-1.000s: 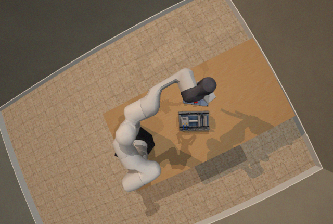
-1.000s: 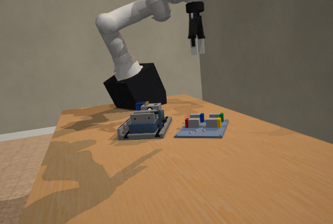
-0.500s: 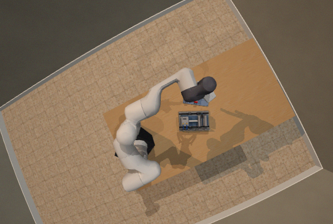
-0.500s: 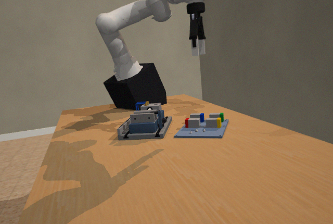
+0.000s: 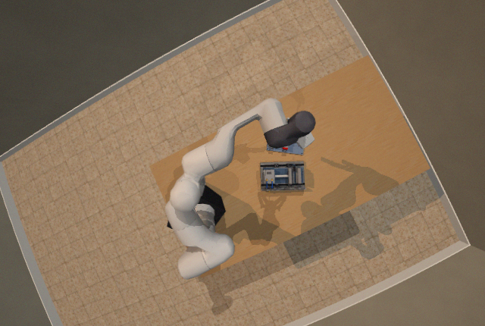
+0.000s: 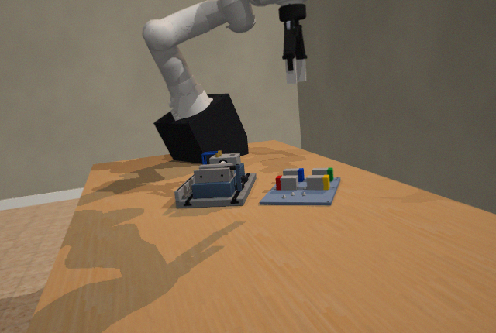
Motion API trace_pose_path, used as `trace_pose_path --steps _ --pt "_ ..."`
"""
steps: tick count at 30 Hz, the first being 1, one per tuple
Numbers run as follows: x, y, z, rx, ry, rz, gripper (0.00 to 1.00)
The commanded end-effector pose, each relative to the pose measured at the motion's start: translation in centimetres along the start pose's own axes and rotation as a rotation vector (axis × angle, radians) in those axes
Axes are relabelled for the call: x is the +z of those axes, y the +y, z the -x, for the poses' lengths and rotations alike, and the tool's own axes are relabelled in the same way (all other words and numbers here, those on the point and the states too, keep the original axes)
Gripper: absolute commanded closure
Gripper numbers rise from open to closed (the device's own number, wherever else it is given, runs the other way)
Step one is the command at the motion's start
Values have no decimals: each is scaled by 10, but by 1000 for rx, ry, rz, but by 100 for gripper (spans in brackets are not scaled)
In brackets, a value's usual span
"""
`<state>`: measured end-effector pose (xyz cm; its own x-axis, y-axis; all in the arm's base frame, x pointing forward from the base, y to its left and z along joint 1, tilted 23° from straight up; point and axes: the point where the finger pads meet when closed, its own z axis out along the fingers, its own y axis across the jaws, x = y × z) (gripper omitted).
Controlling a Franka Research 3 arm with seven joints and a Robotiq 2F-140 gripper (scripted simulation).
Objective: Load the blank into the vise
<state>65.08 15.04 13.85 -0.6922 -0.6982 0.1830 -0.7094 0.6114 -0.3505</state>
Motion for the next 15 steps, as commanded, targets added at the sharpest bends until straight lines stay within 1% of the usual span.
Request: trace_pose_path --steps 1,11,15 --pt "2 -1 2 3 -4 0 0" --pt "2 -1 2 3 -4 0 0" --pt "4 -1 3 -185 1 -2 0"
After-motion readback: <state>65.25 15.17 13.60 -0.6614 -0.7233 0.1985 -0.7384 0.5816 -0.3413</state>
